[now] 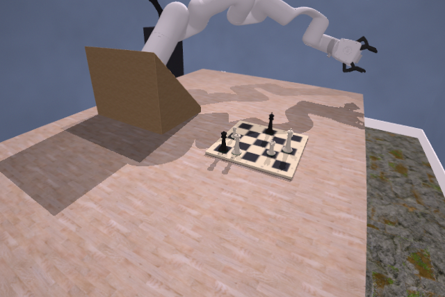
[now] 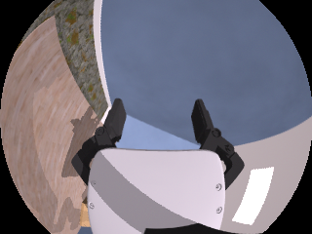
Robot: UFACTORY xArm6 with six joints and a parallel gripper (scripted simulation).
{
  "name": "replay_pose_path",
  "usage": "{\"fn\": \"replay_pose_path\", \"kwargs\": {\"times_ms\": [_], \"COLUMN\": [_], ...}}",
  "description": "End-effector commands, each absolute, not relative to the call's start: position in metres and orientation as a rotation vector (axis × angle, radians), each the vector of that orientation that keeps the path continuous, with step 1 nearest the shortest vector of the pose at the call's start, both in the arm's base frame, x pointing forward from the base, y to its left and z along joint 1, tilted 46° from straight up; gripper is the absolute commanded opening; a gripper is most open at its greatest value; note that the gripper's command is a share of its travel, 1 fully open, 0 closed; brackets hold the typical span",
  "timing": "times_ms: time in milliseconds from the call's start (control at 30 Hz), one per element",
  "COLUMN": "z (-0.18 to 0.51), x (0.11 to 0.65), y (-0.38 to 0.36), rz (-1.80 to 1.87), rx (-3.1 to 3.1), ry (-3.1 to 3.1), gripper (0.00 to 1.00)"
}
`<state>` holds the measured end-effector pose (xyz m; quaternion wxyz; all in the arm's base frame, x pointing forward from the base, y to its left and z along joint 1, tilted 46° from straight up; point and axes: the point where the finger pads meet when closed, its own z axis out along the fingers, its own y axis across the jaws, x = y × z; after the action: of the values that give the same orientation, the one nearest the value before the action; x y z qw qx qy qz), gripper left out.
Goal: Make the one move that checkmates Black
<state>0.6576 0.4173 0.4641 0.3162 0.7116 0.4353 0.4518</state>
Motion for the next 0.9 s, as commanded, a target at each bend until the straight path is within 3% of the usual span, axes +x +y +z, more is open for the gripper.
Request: {"fn": "replay_pose_path", "kwargs": {"times_ms": [0,867], "z": [0.467,0.458], "x": [0.658,0.663], "y": [0.416,0.387], "rz": [1.194,1.139], "rx": [1.874,1.945], "ry": [1.142,1.109], "gripper": [1.00,1.00]}}
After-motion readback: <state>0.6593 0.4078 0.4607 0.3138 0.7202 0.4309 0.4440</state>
